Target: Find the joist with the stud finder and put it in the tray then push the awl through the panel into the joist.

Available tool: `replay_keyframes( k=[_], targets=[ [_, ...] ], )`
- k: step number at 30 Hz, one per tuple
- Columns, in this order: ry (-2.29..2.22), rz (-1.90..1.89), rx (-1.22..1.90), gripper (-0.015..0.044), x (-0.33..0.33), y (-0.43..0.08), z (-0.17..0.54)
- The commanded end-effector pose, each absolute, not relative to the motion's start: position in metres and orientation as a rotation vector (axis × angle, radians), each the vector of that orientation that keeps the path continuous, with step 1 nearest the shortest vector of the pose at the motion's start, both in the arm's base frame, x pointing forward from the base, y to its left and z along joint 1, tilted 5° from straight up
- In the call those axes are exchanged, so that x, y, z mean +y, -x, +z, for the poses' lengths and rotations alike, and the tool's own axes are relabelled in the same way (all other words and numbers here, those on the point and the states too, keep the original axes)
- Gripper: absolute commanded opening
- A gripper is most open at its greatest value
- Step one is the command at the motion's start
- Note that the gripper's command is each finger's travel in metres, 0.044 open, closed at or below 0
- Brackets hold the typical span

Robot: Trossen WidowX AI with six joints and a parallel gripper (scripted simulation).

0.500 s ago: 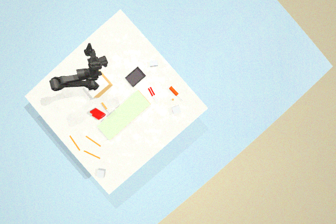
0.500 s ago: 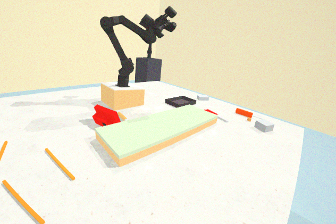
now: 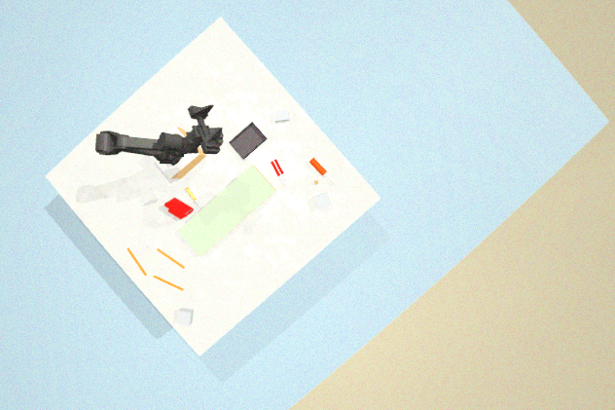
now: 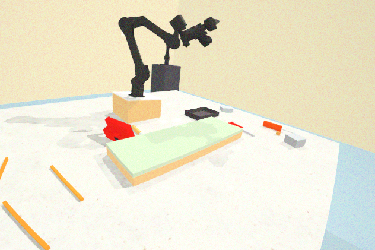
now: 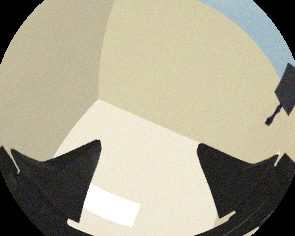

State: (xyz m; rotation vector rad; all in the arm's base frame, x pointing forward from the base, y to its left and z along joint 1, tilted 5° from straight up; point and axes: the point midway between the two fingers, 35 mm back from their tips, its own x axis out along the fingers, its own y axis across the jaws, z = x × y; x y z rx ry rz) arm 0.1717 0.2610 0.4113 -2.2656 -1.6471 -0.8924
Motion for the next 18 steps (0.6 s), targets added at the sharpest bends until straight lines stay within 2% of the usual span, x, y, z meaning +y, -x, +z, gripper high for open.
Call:
replay_keyframes(
  k=[1,10,18],
  targets=[
    [2.460,-0.666,-1.505,0.0440,0.255,-0.233,0.388],
    [2.763,-0.098,-1.066,0.0440,0.195,-0.353,0.310],
    [2.810,0.356,-0.551,0.0440,0.095,-0.418,0.233]
  ],
)
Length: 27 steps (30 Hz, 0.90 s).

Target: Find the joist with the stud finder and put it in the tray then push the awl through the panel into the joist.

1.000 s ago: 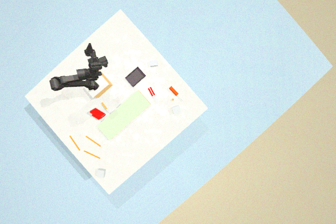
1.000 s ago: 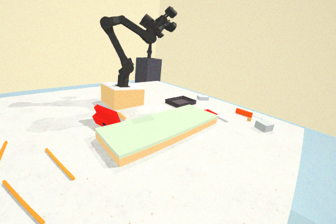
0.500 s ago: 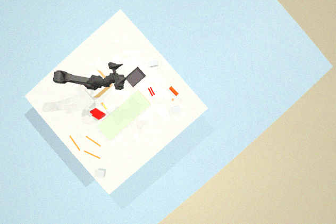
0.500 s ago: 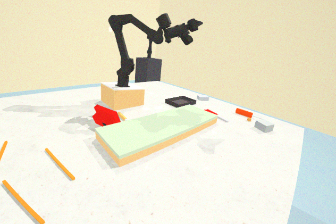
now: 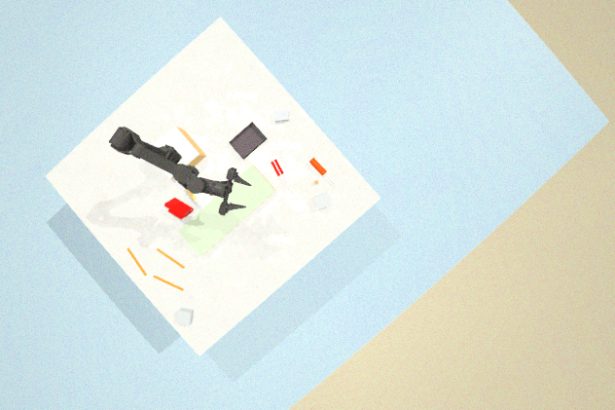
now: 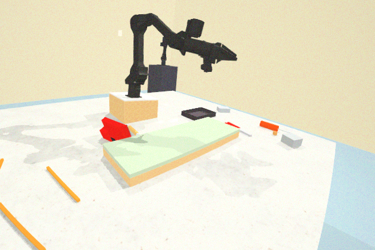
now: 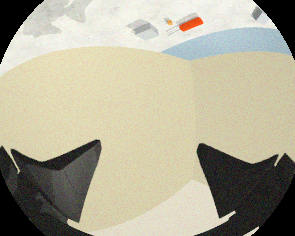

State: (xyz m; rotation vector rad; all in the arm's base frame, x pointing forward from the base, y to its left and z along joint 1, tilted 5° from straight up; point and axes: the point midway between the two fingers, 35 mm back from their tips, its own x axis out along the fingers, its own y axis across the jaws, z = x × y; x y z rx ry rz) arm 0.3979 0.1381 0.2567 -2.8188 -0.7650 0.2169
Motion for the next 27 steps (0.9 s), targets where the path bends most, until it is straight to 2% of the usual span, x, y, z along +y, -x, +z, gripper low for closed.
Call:
replay_keyframes(
  k=[1,9,14,20,27],
  targets=[
    [2.799,0.402,-0.480,0.0440,0.081,-0.422,0.224],
    [2.694,0.664,-0.100,0.0440,-0.002,-0.432,0.170],
    [2.527,0.901,0.196,0.0440,-0.071,-0.417,0.120],
    [2.224,1.144,0.520,0.0440,-0.147,-0.371,0.064],
    [1.754,1.352,0.810,0.0440,-0.209,-0.285,0.014]
  ],
)
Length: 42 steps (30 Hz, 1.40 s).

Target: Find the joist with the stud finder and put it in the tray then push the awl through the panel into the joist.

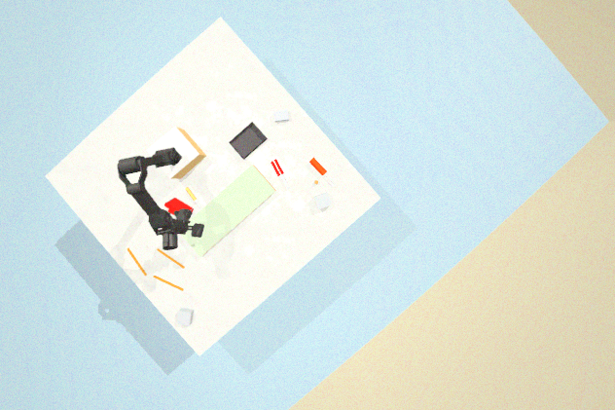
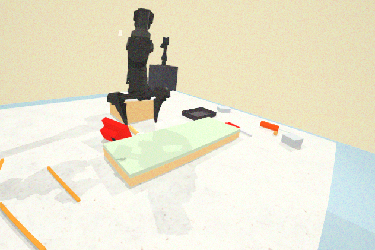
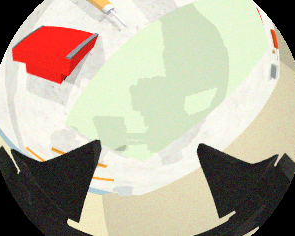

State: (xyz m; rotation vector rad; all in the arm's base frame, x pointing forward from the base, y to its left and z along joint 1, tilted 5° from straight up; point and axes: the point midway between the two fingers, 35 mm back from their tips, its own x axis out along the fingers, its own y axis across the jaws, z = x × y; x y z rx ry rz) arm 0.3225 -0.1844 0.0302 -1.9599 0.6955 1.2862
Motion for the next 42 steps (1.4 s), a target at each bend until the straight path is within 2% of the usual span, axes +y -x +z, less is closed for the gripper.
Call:
replay_keyframes(
  k=[1,5,7,42],
  targets=[
    [1.671,1.376,0.845,0.0440,-0.215,-0.269,0.009],
    [1.331,1.450,0.943,0.0440,-0.230,-0.206,-0.008],
    [1.271,1.460,0.954,0.0440,-0.231,-0.195,-0.010],
    [1.270,1.460,0.954,0.0440,-0.226,-0.188,-0.039]
  ],
)
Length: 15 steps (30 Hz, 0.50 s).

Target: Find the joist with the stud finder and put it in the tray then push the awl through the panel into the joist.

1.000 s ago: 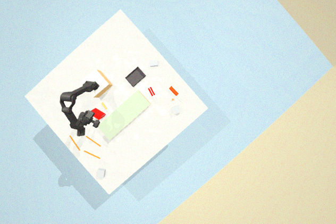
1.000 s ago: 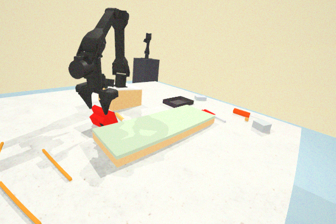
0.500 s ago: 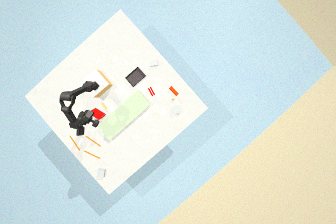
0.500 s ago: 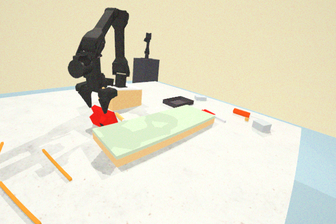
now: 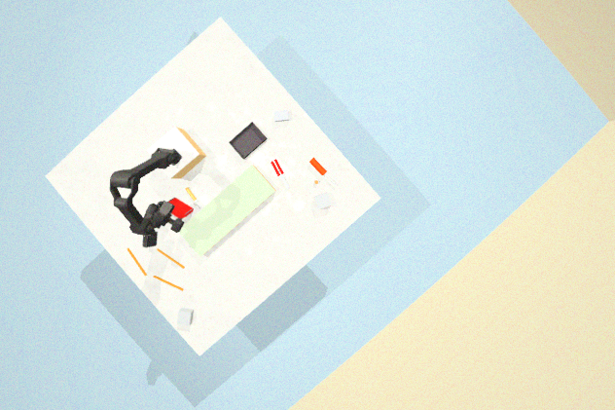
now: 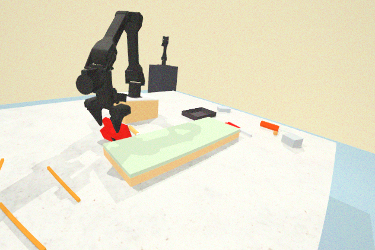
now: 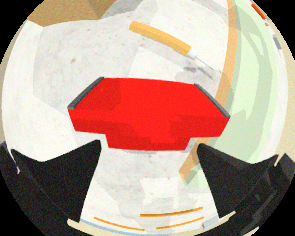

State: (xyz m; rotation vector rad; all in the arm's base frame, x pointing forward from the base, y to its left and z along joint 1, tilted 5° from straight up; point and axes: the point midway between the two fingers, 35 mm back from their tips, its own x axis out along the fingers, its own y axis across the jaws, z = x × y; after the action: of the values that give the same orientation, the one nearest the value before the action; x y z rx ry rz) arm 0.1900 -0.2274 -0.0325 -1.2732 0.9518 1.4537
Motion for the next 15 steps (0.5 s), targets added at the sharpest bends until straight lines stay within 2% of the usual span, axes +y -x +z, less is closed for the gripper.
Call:
replay_keyframes(
  k=[1,15],
  targets=[
    [1.270,1.460,0.954,0.0440,-0.226,-0.188,-0.040],
    [1.270,1.460,0.953,0.0440,-0.223,-0.188,-0.060]
  ],
)
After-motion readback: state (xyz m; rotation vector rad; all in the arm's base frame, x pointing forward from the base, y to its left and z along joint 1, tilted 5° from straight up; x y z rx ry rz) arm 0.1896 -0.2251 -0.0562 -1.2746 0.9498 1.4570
